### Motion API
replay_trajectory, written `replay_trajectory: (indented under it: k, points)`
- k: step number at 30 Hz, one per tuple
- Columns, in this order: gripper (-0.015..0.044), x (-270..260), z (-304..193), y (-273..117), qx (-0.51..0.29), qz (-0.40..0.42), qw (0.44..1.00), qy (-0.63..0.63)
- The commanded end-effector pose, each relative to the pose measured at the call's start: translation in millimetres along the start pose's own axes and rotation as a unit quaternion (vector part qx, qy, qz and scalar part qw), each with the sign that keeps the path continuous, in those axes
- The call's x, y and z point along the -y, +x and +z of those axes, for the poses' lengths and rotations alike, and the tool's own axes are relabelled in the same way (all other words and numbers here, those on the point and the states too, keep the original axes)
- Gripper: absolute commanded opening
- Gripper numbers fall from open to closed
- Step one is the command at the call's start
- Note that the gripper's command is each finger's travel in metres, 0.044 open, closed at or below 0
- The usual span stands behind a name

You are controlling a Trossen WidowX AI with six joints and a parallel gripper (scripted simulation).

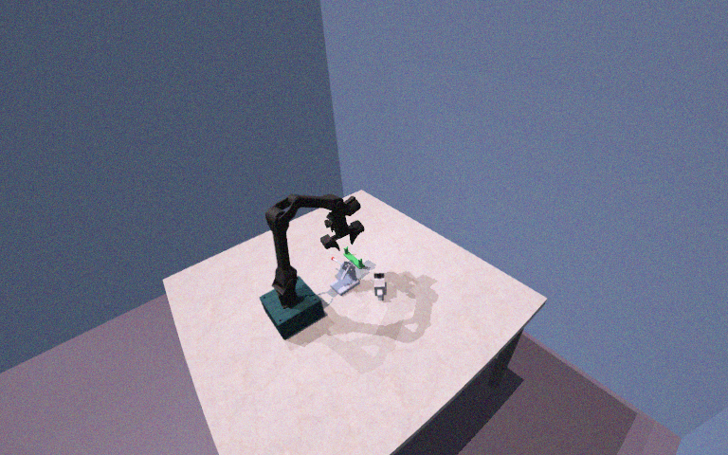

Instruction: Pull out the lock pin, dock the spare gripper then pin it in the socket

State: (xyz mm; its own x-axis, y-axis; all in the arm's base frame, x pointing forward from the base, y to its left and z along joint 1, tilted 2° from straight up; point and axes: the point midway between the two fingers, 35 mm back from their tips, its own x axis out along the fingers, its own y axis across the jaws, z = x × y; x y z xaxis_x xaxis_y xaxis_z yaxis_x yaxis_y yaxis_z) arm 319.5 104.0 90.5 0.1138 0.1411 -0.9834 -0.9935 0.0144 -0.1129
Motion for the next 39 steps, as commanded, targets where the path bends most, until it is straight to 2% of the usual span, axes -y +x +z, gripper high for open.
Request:
replay_trajectory:
  k: [1, 11, 19, 39]
  points:
    - [0.03, -36.3, 37.3, -30.3, -0.045, 0.06, 0.993, -0.096]
    - [0.03, -36.4, 37.1, -27.9, -0.045, 0.06, 0.993, -0.096]
    - [0.03, -47.2, 28.2, 36.6, -0.045, 0.06, 0.993, -0.096]
    - [0.03, -49.0, 26.2, 64.0, -0.045, 0.06, 0.993, -0.096]
